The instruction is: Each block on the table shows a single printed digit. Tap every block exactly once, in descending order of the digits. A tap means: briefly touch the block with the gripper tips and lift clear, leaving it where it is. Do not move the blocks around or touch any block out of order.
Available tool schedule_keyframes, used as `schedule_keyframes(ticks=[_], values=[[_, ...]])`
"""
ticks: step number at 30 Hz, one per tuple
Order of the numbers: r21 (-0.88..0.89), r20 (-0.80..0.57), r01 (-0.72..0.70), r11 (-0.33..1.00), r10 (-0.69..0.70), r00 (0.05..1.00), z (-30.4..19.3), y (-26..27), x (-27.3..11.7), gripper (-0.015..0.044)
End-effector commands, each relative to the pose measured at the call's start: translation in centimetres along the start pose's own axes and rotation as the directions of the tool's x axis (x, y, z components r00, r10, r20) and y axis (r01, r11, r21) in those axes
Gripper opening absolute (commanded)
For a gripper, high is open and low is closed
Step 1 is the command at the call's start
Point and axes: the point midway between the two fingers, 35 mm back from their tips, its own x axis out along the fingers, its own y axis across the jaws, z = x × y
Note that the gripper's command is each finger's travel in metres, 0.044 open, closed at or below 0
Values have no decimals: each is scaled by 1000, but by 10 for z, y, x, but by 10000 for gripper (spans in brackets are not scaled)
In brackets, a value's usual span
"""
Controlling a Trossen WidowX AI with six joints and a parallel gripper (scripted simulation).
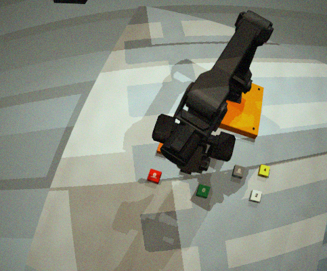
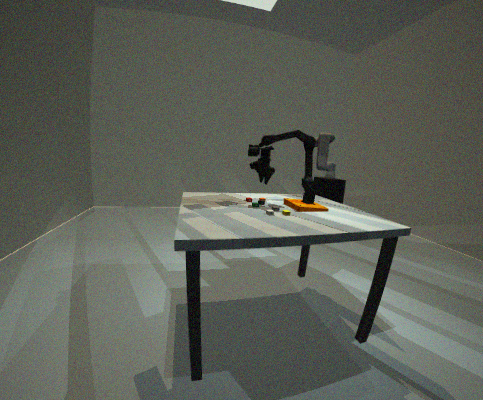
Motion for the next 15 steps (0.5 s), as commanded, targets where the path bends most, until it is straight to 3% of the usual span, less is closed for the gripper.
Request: schedule_keyframes(ticks=[1,8,15], values=[[5,-1,-3,1000,3,1000,0,1,0,400],[4,0,-4,1000,4,1000,1,10,0,400],[4,1,-13,1000,13,1000,-3,107,-2,400]])
